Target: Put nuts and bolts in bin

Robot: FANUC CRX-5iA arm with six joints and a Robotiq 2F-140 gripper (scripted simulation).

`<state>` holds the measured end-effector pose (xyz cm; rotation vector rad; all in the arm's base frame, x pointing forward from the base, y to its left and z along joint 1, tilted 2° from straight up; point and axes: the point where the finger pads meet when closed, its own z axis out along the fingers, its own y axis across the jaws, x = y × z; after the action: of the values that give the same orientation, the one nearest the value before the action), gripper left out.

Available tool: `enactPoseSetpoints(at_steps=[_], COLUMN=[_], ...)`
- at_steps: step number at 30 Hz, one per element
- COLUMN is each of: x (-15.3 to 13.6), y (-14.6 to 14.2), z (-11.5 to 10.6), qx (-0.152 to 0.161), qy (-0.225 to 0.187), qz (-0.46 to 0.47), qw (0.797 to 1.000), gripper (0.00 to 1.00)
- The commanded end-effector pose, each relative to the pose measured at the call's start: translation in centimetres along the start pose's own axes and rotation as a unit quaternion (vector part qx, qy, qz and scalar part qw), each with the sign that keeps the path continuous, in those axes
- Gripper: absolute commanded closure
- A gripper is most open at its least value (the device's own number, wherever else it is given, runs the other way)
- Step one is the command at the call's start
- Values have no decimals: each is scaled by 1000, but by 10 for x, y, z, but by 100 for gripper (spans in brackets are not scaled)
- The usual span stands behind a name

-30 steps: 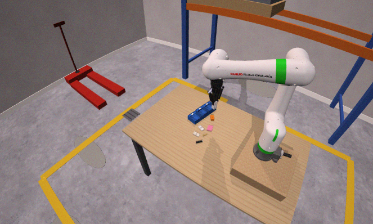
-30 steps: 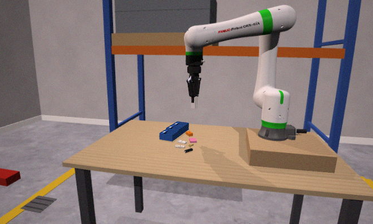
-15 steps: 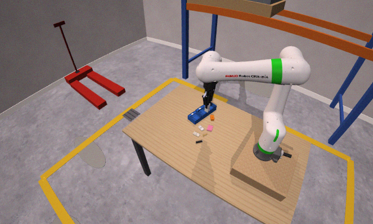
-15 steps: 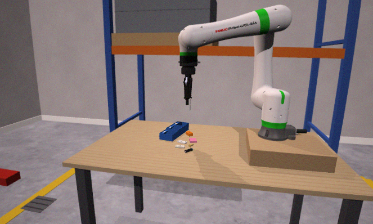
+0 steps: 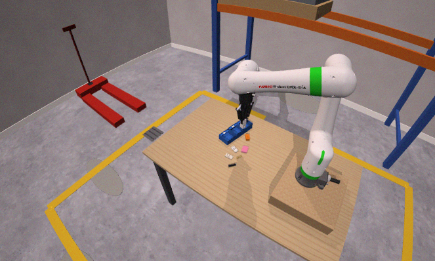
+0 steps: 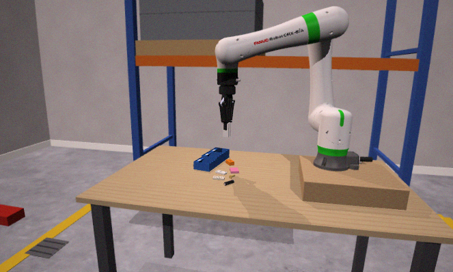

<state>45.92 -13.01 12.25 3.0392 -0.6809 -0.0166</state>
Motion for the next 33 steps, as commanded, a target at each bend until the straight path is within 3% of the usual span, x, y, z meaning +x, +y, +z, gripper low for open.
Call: enactPoseSetpoints(at_steps=[1,16,18,25,33], x=[14,78,78,106,106], y=[17,110,110,151,151], z=[10,64,64,88,94], qx=[-1,-1,-1,-1,-1], qy=[1,1,1,1,1], qz=[47,58,58,58,58], qw=[999,998,998,998,998], gripper=[95,95,95,95,95])
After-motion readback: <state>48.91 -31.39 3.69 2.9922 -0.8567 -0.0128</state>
